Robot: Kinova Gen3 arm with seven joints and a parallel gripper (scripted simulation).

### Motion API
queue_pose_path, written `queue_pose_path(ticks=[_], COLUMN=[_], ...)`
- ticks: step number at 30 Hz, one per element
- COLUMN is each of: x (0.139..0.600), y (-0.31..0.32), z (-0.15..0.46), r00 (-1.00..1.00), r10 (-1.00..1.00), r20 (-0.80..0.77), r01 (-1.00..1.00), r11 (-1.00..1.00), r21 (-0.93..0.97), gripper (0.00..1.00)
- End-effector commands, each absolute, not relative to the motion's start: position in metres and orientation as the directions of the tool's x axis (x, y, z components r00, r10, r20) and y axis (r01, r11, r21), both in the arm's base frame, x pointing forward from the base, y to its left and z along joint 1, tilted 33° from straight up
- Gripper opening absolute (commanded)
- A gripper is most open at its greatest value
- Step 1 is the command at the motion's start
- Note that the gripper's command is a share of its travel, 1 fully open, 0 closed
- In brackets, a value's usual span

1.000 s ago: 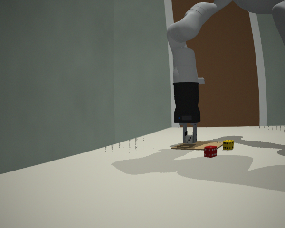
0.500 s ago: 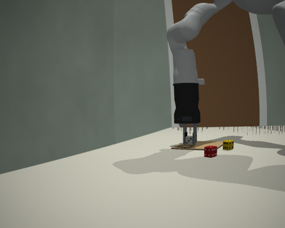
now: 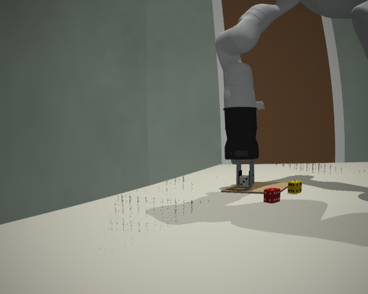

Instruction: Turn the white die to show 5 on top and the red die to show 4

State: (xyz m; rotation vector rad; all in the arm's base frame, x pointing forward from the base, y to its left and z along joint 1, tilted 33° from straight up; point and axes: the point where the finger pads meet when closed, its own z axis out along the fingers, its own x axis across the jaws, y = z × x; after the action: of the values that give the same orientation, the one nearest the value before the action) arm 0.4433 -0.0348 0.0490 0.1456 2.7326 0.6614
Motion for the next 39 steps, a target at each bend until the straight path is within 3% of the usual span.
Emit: queue_pose_path(ticks=[1, 17, 18, 20, 24, 28, 32, 39], x=[0.4433, 0.4433, 0.4433, 0.4433, 0.4433, 0.4433, 0.4433, 0.4433], y=[-0.0333, -0.0333, -0.0333, -0.0333, -0.0333, -0.0333, -0.0333, -0.0333], z=[0.0484, 0.0484, 0.0484, 0.0484, 0.0484, 0.0484, 0.0484, 0.0484], r00=[-0.941, -0.941, -0.941, -0.941, -0.941, -0.941, -0.941, -0.941], r10=[0.178, 0.178, 0.178, 0.178, 0.178, 0.178, 0.178, 0.178], r20=[-0.286, -0.286, -0.286, -0.286, -0.286, -0.286, -0.286, -0.286], r01=[0.027, 0.027, 0.027, 0.027, 0.027, 0.027, 0.027, 0.027], r11=[0.885, 0.885, 0.885, 0.885, 0.885, 0.885, 0.885, 0.885], r21=[0.465, 0.465, 0.465, 0.465, 0.465, 0.465, 0.465, 0.465], gripper=[0.49, 0.49, 0.55, 0.55, 0.67, 0.67, 0.79, 0.79])
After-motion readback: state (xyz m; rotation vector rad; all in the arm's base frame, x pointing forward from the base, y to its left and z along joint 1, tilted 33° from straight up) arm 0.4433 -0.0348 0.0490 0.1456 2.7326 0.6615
